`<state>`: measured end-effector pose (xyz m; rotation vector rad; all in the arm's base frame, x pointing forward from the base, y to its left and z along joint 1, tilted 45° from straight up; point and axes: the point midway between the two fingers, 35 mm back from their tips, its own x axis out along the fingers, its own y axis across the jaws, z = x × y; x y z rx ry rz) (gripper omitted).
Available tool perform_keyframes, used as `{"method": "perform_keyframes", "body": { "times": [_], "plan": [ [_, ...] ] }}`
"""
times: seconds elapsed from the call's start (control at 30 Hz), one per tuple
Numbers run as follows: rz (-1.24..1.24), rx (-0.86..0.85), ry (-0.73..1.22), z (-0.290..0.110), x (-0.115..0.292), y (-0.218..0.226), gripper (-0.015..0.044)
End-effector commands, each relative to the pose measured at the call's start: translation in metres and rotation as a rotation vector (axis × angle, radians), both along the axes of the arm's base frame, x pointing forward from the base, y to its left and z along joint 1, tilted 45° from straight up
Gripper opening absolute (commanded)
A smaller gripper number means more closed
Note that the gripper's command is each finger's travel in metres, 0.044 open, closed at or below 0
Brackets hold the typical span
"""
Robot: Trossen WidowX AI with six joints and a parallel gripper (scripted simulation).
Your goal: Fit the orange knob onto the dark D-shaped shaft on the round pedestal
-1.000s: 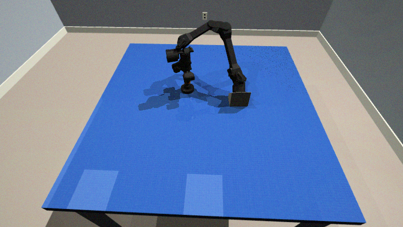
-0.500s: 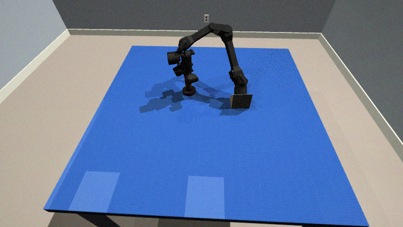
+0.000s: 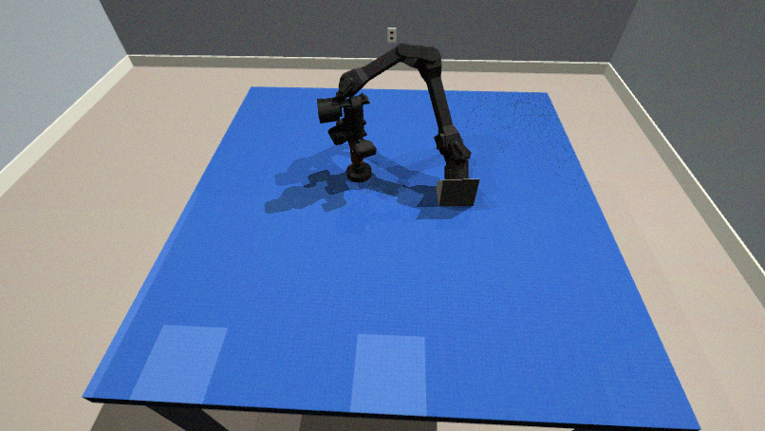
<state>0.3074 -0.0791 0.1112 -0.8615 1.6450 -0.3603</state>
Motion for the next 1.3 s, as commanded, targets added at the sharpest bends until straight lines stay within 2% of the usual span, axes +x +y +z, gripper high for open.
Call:
{"method": "perform_keyframes", "body": {
  "times": [0.0,0.13,0.33,1.27],
  "plan": [
    [0.004,-0.002,0.003,0.0027,-0.0013,0.0020,0.0000],
    [0.022,-0.001,0.021,0.0039,-0.0033,0.0025,0.0000],
    [0.153,0.007,0.150,0.0040,-0.0045,0.0024,0.0000],
    [0.153,0.007,0.150,0.0001,-0.0033,-0.0002,0.0000]
  ]
}}
